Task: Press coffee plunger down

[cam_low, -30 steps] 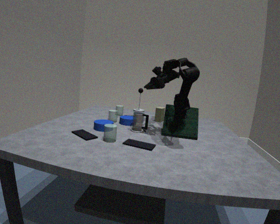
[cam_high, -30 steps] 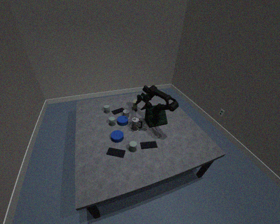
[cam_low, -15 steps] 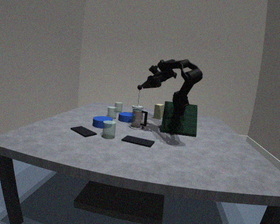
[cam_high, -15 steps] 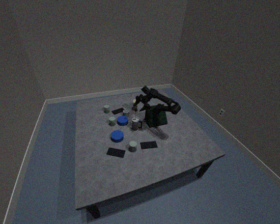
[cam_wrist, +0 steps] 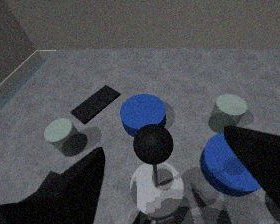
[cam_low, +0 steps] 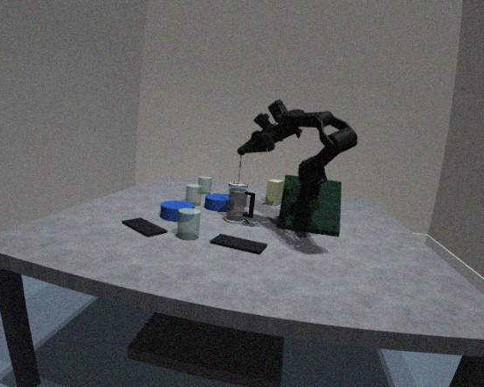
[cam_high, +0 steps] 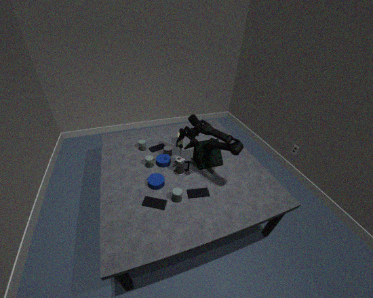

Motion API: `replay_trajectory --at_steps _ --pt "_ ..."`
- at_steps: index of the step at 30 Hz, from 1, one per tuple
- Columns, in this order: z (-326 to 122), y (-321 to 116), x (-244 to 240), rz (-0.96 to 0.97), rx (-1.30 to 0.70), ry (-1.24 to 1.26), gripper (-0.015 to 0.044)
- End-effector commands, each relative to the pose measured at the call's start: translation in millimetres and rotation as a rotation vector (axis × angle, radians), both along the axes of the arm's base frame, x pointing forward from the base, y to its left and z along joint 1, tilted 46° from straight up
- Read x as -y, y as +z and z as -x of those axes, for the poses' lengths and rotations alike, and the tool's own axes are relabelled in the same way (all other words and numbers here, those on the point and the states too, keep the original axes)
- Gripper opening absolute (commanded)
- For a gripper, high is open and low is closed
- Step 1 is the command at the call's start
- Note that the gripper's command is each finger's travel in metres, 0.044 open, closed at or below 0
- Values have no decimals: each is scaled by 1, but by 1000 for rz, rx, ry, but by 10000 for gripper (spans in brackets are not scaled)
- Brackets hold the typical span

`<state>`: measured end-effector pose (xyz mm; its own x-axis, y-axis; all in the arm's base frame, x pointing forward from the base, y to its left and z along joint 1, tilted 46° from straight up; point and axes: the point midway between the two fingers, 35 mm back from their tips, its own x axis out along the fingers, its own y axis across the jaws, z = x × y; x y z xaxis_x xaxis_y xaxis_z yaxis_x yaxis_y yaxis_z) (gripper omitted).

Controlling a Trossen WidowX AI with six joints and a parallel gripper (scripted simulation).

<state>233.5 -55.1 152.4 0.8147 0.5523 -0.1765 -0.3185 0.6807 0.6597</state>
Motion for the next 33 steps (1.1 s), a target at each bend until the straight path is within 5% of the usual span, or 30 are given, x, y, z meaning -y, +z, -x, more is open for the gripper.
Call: replay_trajectory --at_steps 1,7,19,33 --pt "-2 1 -4 -18 2 -3 440" --pt "-4 6 -7 -32 14 -4 440" --pt "-4 6 -7 -32 14 -4 125" --pt "-5 3 -8 -31 9 -2 114"
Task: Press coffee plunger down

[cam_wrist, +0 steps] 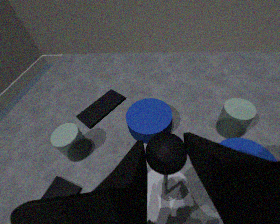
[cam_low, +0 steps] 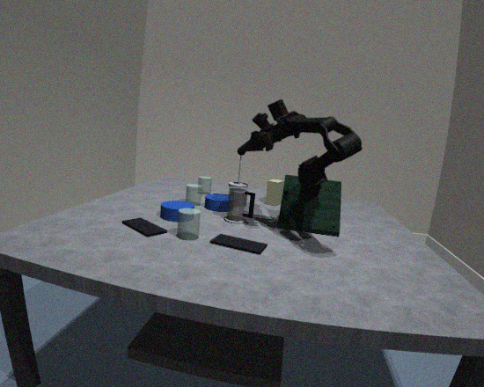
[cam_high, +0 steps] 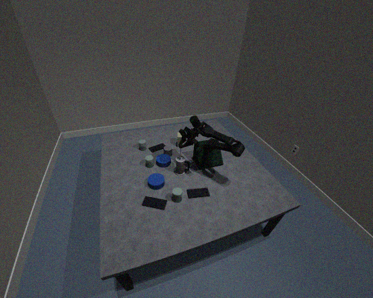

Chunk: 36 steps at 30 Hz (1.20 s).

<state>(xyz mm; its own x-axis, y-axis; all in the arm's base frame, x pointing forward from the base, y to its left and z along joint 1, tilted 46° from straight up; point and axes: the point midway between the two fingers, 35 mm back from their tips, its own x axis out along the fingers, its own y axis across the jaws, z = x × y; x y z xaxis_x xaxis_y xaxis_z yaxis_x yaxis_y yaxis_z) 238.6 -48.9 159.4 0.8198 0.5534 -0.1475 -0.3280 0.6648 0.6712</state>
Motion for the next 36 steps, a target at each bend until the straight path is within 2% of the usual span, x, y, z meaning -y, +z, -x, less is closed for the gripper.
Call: replay_trajectory --at_steps 1,36 --pt "-1 -6 -3 -5 -11 3 114" --pt "-15 -54 -31 3 -50 10 114"
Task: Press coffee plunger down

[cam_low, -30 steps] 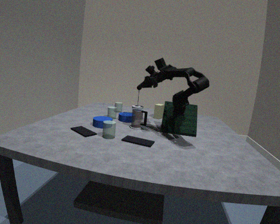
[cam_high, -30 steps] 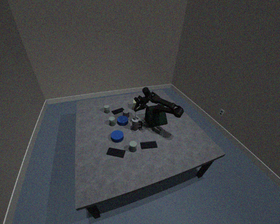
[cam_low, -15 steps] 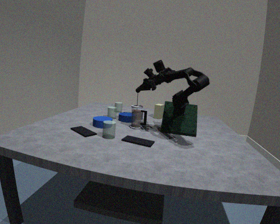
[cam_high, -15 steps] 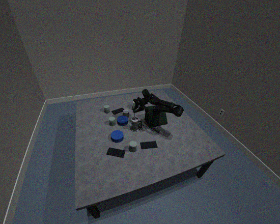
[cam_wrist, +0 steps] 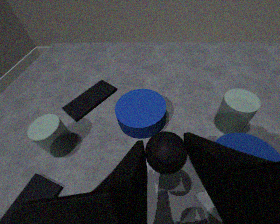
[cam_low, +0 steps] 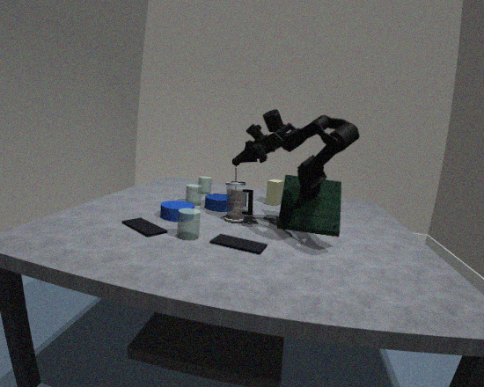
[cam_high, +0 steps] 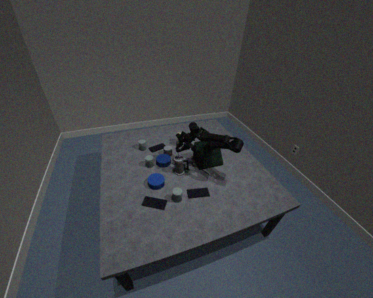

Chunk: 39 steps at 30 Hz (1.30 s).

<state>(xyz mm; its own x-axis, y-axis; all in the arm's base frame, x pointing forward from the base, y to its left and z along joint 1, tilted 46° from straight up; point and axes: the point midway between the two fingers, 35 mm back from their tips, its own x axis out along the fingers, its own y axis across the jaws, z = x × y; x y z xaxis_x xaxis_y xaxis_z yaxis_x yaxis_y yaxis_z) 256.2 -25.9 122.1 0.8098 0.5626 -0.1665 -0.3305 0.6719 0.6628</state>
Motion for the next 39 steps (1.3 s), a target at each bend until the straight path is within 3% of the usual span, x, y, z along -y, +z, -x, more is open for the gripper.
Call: replay_trajectory --at_steps 1,39 --pt "2 -18 -9 -14 -38 -6 114" --pt "-15 -36 -32 -26 9 -17 114"
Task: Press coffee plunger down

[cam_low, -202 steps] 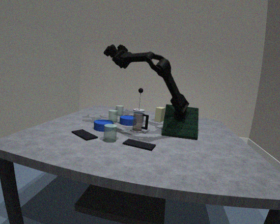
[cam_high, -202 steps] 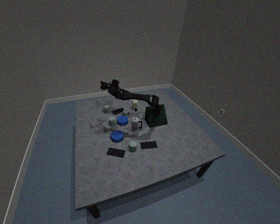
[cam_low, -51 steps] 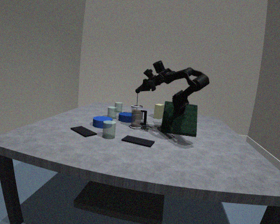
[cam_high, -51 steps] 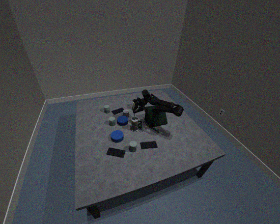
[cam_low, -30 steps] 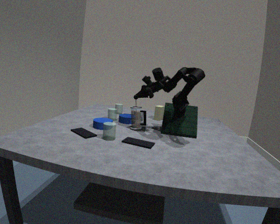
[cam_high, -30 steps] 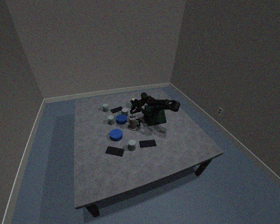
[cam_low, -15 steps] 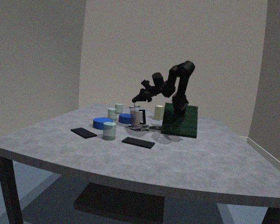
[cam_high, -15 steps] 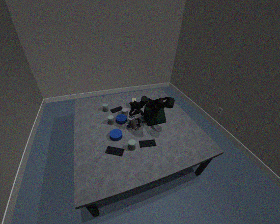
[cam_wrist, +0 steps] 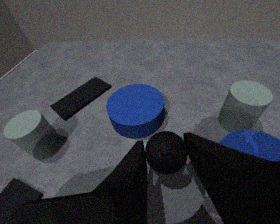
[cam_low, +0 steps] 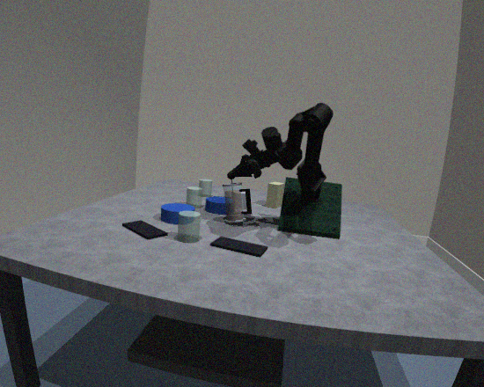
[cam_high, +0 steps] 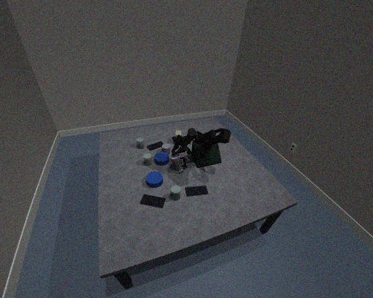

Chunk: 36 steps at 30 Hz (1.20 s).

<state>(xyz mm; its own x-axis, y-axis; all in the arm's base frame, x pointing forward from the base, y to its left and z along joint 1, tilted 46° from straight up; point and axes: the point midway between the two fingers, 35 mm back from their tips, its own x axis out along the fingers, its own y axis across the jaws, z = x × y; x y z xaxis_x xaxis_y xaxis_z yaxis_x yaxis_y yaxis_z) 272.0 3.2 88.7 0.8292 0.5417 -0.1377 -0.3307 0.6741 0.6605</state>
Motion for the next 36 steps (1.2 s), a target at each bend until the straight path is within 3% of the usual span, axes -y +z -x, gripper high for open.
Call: replay_trajectory --at_steps 1,21,33,36 --pt "1 -3 -3 -16 -19 10 114" --pt "-1 -1 0 -5 -3 0 114" --pt "-1 -1 0 -5 -3 0 429" --pt "-1 -1 0 -5 -3 0 440"
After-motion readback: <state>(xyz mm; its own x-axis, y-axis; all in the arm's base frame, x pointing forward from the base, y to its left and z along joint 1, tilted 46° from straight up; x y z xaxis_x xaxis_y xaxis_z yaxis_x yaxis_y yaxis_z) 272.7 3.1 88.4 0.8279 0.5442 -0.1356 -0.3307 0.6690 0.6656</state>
